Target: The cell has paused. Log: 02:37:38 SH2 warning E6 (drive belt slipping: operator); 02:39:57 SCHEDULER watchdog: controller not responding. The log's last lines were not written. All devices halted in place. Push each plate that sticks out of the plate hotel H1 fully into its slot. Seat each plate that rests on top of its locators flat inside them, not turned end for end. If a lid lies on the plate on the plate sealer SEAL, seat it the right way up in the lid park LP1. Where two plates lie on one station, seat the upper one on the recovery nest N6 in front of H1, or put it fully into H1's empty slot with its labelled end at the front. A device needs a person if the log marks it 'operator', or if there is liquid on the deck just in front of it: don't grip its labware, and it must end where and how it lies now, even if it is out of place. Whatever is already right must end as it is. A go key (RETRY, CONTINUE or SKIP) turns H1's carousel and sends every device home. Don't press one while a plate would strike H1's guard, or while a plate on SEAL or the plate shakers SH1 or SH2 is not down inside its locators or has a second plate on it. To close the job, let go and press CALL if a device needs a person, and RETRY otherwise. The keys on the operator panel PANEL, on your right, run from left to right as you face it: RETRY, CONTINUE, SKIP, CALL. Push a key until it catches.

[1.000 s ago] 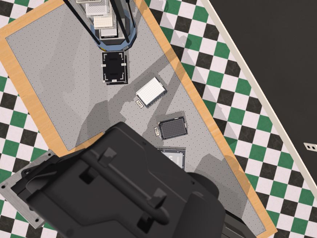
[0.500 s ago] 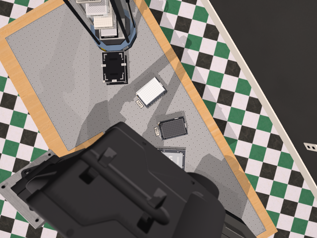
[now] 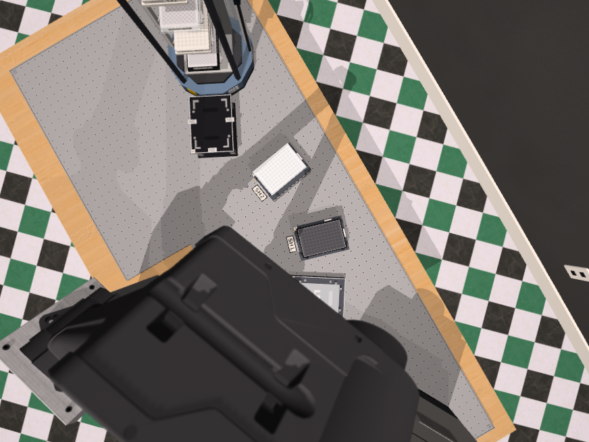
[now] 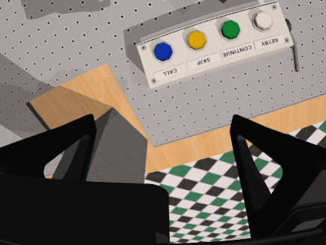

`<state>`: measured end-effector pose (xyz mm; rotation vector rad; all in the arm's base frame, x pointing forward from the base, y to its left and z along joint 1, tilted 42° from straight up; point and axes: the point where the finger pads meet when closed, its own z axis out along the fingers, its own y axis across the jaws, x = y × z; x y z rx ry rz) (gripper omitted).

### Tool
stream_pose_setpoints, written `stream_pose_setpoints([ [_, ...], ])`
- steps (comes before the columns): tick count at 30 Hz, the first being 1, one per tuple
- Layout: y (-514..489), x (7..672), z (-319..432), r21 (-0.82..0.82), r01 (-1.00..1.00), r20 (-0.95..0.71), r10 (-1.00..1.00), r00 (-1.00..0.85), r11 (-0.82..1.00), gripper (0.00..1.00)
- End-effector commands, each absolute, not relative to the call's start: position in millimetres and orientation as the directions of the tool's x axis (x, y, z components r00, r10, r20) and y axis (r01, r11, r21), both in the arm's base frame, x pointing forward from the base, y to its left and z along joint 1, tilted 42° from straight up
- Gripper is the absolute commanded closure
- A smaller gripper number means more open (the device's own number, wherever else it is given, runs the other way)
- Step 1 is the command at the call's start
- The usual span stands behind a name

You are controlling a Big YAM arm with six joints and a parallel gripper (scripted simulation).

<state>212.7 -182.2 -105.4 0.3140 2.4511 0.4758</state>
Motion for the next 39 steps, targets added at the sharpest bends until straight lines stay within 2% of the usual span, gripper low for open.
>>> stream_pose_setpoints([
  [1, -182.2, 215.1, -105.5, 0.326, -0.012, -0.585, 0.192, -0.788, 0.945, 0.0],
  [13, -182.2, 215.1, -105.5, 0.188, -0.186, -0.643, -0.023, -0.766, 0.964, 0.0],
  [28, -184.7, 213.7, -104.5, 0.192, -0.17, -0.64, -0.008, -0.769, 0.967, 0.0],
  [39, -166.9, 250.6, -149.0, 0.198, -0.177, -0.636, -0.011, -0.772, 0.964, 0.22],
])
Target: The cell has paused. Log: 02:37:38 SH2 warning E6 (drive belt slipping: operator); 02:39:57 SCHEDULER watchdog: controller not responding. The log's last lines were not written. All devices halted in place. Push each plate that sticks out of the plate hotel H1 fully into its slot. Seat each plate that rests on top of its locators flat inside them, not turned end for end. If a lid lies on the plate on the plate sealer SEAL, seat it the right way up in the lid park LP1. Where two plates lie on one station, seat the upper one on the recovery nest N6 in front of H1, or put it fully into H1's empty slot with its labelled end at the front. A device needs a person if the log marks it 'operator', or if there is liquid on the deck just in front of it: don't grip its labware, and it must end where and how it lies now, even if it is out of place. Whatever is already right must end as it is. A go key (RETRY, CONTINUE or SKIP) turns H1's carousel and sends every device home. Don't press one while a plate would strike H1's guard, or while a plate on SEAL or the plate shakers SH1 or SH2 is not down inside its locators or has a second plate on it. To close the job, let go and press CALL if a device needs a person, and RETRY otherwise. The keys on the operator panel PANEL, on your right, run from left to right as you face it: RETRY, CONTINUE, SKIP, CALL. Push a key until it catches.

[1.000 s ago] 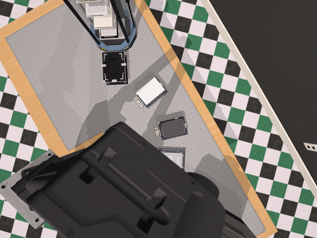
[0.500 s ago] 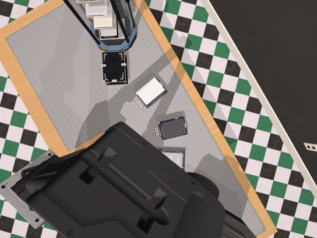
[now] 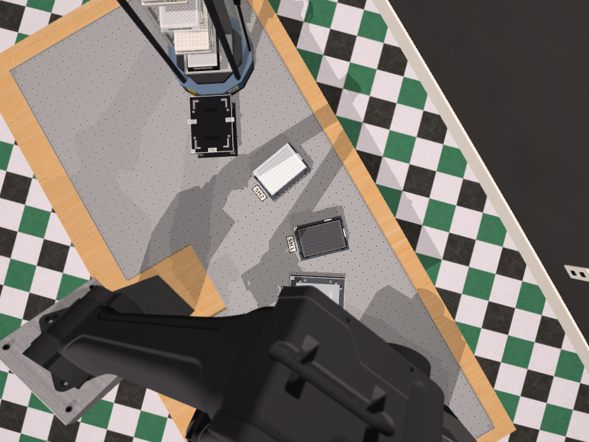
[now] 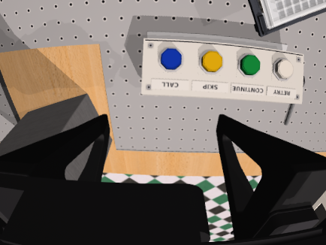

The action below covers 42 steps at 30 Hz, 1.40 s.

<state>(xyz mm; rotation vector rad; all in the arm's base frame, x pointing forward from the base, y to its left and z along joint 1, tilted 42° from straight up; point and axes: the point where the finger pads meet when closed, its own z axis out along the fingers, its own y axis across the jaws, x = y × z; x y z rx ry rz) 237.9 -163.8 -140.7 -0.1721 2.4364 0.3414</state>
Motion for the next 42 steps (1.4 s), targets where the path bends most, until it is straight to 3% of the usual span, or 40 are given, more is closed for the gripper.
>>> stream_pose_setpoints([
  [1, -165.7, 253.8, -152.7, 0.198, -0.177, -0.636, -0.01, -0.772, 0.964, 0.24],
  [13, -152.5, 284.9, -189.6, 0.199, -0.176, -0.636, -0.01, -0.772, 0.964, 0.44],
  [42, -151.7, 278.2, -186.0, 0.202, -0.169, -0.635, -0.002, -0.773, 0.965, 0.94],
])
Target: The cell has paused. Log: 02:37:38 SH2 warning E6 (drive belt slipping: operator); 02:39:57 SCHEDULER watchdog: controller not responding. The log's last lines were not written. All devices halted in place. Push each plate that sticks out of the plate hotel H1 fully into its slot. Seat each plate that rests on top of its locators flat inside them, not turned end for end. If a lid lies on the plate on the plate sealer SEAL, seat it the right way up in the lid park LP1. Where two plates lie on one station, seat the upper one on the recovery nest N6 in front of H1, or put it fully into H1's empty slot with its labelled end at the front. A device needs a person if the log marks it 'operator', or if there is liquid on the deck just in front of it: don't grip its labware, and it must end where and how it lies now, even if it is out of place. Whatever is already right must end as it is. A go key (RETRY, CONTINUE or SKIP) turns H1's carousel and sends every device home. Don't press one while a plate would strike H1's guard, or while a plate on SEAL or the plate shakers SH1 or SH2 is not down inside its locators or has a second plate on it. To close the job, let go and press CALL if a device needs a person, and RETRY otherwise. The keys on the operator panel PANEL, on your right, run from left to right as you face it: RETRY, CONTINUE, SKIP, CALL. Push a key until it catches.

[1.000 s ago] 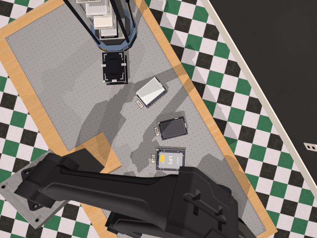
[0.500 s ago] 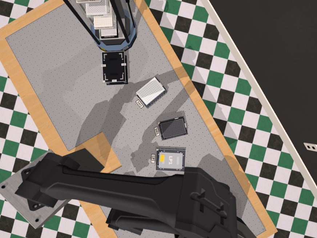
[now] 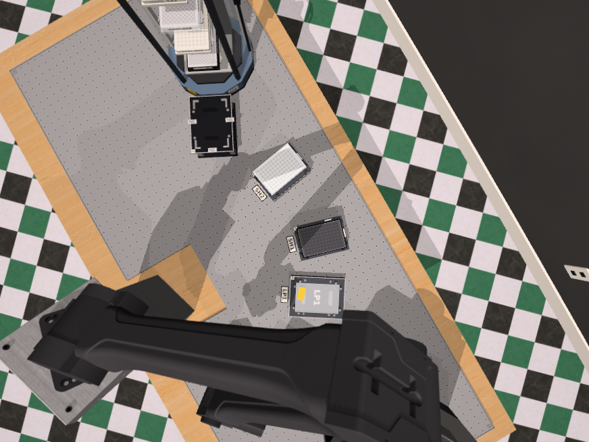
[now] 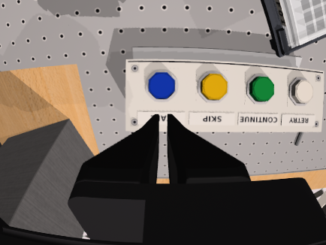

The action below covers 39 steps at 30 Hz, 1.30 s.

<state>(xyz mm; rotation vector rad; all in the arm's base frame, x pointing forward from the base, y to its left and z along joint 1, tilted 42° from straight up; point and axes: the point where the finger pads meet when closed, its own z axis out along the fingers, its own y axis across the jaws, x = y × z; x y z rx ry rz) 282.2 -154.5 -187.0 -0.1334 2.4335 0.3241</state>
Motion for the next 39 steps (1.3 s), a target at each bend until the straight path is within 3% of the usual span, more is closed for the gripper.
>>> stream_pose_setpoints([
  [1, -151.6, 278.1, -186.0, 0.202, -0.169, -0.635, -0.002, -0.773, 0.965, 0.96],
  [3, -141.1, 277.1, -191.7, 0.218, -0.174, -0.625, 0.0, -0.78, 0.96, 1.0],
  [39, -136.4, 309.6, -223.2, 0.204, -0.176, -0.633, -0.007, -0.774, 0.963, 1.0],
])
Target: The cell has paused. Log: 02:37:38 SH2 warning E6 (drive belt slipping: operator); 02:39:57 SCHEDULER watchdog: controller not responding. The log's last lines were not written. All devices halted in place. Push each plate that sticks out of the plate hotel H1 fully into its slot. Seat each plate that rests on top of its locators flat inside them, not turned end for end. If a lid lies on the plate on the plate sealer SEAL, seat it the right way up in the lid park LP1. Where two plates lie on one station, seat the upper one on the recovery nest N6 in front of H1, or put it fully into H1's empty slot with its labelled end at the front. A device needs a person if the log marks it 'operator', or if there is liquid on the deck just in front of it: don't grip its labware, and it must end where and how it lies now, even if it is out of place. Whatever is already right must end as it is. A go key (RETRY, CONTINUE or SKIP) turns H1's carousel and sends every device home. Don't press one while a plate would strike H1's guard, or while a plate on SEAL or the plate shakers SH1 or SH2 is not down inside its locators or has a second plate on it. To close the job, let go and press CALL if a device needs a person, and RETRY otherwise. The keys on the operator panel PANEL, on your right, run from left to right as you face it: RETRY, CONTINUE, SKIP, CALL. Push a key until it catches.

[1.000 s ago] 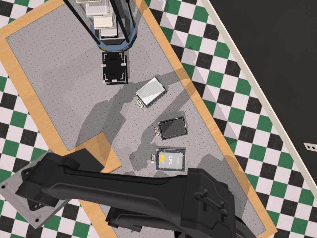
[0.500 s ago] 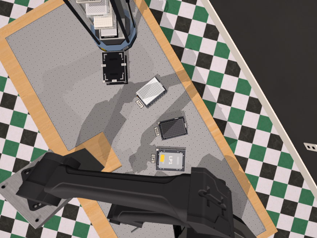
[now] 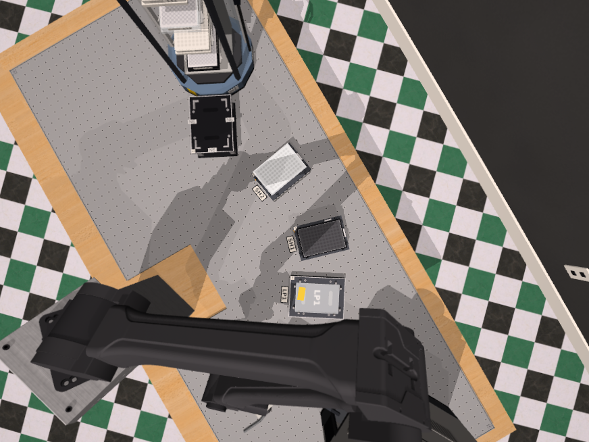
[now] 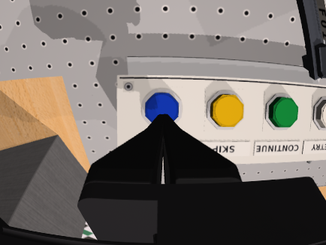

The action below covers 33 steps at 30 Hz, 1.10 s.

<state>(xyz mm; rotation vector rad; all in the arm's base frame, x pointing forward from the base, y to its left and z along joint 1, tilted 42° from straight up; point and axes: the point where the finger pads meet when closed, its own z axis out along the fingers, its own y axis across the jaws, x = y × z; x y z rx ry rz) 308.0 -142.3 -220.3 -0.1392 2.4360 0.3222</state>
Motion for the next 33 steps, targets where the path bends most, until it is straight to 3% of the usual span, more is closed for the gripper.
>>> stream_pose_setpoints([
  [1, -136.2, 310.7, -224.1, 0.204, -0.176, -0.634, -0.007, -0.774, 0.963, 1.0],
  [33, -133.7, 318.6, -234.2, 0.202, -0.176, -0.635, -0.008, -0.773, 0.964, 1.0],
])
